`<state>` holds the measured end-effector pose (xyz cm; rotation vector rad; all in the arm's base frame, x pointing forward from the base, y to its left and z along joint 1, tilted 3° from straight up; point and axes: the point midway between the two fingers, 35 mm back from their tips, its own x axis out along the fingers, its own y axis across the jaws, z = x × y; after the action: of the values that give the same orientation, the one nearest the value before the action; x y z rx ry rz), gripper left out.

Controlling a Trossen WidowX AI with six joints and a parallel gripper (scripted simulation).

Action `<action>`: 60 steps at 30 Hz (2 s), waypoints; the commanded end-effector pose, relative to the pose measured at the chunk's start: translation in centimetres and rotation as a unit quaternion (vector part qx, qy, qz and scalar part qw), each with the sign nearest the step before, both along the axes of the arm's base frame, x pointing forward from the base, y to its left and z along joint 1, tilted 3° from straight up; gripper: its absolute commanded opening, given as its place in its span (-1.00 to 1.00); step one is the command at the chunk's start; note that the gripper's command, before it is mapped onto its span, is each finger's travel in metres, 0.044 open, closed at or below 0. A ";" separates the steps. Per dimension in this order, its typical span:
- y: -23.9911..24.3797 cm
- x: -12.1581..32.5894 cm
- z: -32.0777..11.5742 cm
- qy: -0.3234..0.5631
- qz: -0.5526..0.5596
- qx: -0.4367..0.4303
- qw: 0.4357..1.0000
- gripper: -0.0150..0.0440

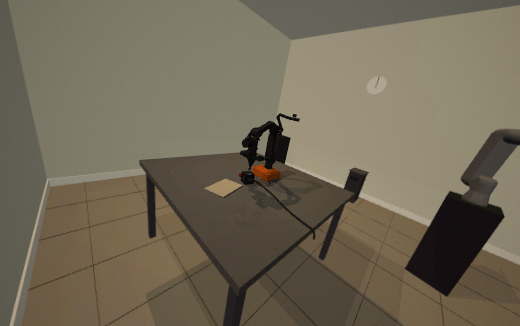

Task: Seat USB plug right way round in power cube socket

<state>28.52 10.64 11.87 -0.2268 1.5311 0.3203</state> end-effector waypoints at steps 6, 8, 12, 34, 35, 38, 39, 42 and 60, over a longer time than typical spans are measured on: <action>0.0 0.0 0.0 0.007 -0.114 0.001 0.993 -0.49; 0.0 0.0 0.0 0.009 -0.140 0.002 0.990 -0.49; 0.0 0.0 0.0 0.012 -0.192 0.002 0.981 -0.49; 0.0 0.0 0.0 0.029 -0.462 0.005 0.886 -0.49; 0.0 0.0 0.0 0.029 -0.473 0.005 0.880 -0.49; 0.0 0.0 0.0 0.032 -0.508 0.006 0.861 -0.49; 0.0 0.0 0.0 0.032 -0.519 0.006 0.854 -0.49; 0.0 0.0 0.0 0.034 -0.552 0.006 0.833 -0.49; 0.0 0.0 0.0 0.045 -0.731 0.008 0.681 -0.49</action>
<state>28.52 10.64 11.87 0.9986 1.3817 -0.9036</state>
